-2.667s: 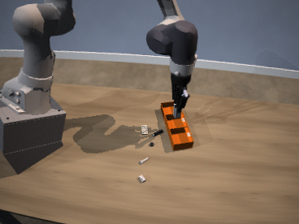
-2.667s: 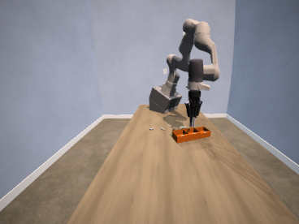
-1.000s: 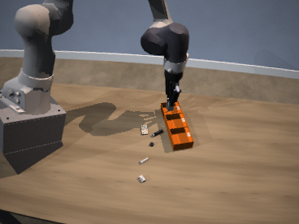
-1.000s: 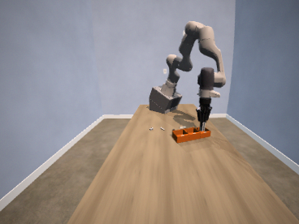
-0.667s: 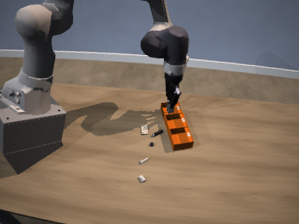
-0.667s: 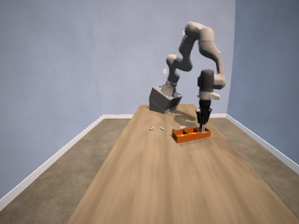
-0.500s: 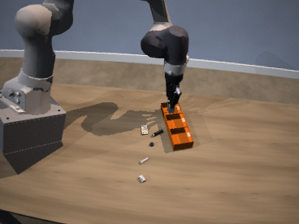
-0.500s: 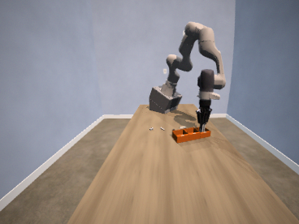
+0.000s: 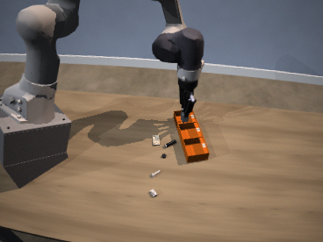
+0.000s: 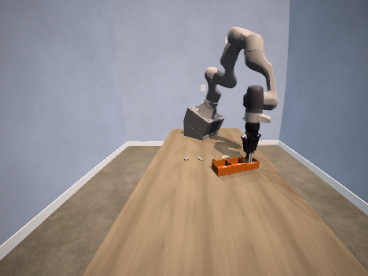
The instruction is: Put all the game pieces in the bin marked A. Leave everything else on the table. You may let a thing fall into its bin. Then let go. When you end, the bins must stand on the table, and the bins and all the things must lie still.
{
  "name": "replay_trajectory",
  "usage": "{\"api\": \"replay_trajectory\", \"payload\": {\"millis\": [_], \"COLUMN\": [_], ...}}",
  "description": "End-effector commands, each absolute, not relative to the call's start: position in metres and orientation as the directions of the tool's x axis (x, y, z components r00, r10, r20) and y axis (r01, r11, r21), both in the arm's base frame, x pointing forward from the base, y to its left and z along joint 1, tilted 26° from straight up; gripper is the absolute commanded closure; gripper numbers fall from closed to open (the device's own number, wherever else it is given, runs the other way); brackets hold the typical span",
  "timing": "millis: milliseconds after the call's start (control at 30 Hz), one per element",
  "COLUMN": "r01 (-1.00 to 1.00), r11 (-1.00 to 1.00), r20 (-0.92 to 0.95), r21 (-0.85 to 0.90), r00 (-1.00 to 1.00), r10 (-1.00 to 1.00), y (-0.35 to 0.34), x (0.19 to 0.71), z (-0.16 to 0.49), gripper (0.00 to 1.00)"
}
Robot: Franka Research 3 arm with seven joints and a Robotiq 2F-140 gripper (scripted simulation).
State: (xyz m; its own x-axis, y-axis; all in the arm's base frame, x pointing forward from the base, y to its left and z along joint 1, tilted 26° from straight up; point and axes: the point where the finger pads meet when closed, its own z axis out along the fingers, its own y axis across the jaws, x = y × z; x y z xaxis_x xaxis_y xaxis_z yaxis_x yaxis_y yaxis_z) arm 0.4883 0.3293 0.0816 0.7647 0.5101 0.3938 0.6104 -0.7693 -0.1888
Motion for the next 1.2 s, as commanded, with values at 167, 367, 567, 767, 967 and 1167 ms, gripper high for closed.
{"api": "replay_trajectory", "payload": {"millis": [167, 367, 567, 767, 967, 1167], "r01": [0.608, 0.608, 0.608, 0.608, 0.608, 0.608], "r11": [-0.771, -0.771, -0.771, -0.771, -0.771, -0.771], "r20": [0.395, 0.395, 0.395, 0.395, 0.395, 0.395], "r21": [-0.187, -0.187, -0.187, -0.187, -0.187, -0.187], "r00": [0.765, 0.765, 0.765, 0.765, 0.765, 0.765], "r10": [0.508, 0.508, 0.508, 0.508, 0.508, 0.508], "y": [0.3294, 0.3294, 0.3294, 0.3294, 0.3294, 0.3264], "x": [0.4895, 0.4895, 0.4895, 0.4895, 0.4895, 0.4879], "z": [0.0816, 0.0816, 0.0816, 0.0816, 0.0816, 0.0887], "gripper": [0.95, 0.95, 0.95, 0.95, 0.95, 0.95]}}
